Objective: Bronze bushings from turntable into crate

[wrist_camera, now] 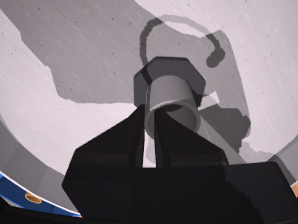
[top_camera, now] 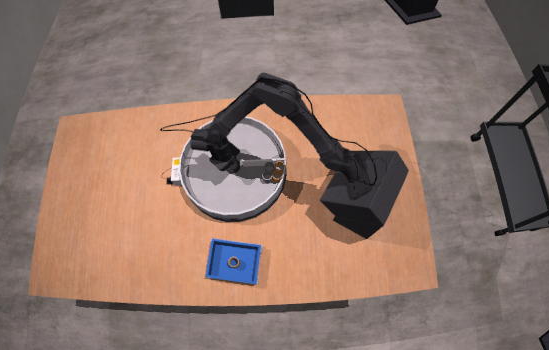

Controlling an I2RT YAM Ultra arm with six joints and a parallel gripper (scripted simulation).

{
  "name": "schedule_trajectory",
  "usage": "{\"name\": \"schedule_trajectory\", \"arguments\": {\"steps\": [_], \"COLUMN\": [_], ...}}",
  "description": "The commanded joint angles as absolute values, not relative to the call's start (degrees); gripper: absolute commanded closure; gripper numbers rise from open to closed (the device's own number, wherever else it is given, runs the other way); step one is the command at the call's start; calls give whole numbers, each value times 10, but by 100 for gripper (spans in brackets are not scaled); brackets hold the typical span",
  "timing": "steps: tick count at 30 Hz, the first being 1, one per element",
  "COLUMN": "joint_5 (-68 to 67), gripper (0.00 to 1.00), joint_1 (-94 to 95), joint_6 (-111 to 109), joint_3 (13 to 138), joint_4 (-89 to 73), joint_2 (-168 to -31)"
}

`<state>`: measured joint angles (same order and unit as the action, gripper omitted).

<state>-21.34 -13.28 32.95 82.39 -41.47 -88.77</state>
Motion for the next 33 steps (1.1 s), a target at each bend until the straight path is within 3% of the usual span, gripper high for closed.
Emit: {"name": "schedule_trajectory", "arguments": {"steps": [1,33], "joint_5": [-212,-210], "gripper": [100,100], "joint_1": [-128,-132], "joint_6": [326,324], "joint_3": [843,841], "joint_4": [-411,-403], "joint_2": [-879,-881]}}
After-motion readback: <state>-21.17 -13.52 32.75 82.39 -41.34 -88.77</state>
